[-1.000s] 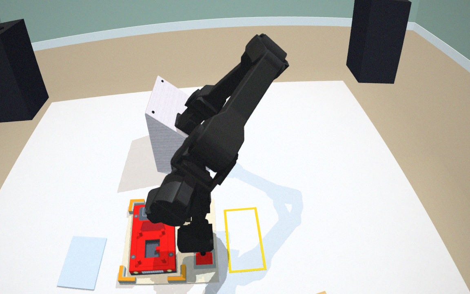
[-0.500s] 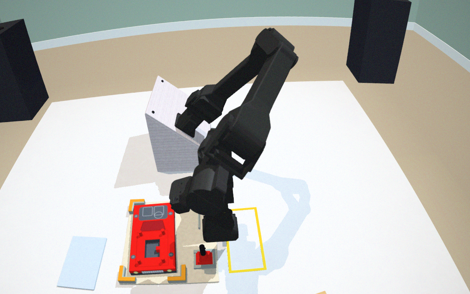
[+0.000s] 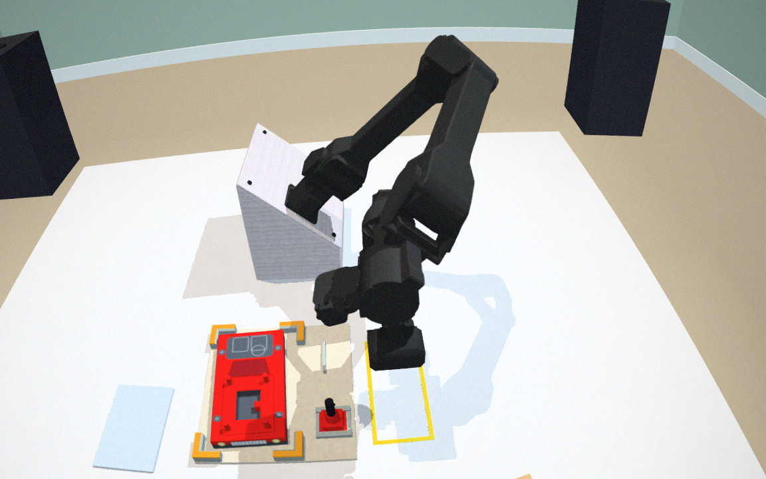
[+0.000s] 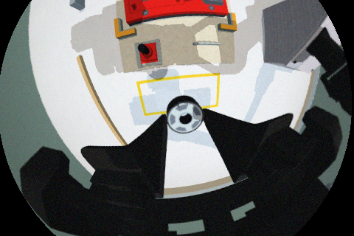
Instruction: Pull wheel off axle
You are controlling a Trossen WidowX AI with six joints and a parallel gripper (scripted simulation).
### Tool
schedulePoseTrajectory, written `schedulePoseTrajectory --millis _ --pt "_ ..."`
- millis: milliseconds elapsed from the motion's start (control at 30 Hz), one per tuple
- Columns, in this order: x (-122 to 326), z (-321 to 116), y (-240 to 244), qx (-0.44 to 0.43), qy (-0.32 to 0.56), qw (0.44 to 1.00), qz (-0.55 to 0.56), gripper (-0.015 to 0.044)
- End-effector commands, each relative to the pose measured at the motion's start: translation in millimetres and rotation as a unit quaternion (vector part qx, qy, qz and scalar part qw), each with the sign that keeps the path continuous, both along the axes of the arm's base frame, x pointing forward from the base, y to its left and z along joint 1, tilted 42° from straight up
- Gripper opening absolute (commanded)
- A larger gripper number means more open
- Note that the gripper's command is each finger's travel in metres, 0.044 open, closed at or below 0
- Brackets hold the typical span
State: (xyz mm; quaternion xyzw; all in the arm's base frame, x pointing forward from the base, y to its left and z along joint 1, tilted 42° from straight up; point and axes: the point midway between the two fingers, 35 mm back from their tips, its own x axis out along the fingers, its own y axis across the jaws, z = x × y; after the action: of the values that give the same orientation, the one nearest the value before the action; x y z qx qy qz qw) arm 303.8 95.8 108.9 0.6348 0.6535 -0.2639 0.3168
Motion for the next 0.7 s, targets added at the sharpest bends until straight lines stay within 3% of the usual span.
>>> schedulePoseTrajectory --millis 0,667 --pt "-10 6 7 0.003 0.004 1.0 -0.001 0.0" --pt "-7 -36 44 0.002 0.004 1.0 -0.001 0.0"
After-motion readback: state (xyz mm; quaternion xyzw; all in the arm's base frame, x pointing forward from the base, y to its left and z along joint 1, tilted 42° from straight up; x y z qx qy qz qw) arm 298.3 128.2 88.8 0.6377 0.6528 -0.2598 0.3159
